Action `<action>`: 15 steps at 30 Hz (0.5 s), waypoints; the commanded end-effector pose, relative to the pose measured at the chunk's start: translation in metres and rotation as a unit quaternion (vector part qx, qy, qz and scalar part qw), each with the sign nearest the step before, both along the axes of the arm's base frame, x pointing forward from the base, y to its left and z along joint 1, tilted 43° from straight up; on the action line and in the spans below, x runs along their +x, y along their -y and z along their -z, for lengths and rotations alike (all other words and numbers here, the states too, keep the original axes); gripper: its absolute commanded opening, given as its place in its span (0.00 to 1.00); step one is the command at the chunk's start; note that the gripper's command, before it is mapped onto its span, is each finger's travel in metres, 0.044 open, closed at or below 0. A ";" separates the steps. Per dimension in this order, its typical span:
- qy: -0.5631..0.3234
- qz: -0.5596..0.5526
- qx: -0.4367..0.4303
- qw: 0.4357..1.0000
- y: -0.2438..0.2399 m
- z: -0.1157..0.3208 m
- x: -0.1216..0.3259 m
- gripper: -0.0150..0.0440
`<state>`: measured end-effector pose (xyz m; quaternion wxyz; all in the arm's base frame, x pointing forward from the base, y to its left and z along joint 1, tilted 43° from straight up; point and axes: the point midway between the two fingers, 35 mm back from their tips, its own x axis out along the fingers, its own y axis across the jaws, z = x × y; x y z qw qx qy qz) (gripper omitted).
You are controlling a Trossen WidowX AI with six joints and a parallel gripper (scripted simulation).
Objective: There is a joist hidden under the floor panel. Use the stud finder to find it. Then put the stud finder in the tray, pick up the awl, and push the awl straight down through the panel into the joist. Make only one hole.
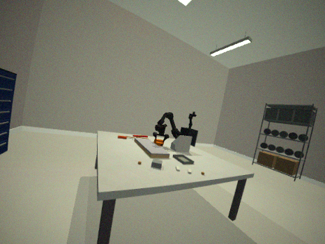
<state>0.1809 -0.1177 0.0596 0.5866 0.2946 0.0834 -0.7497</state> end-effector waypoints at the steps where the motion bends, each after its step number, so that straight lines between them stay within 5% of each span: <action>1: -0.006 -0.001 -0.002 1.000 0.005 0.006 -0.003 1.00; 15: -0.005 0.000 -0.006 1.000 0.019 0.019 -0.005 1.00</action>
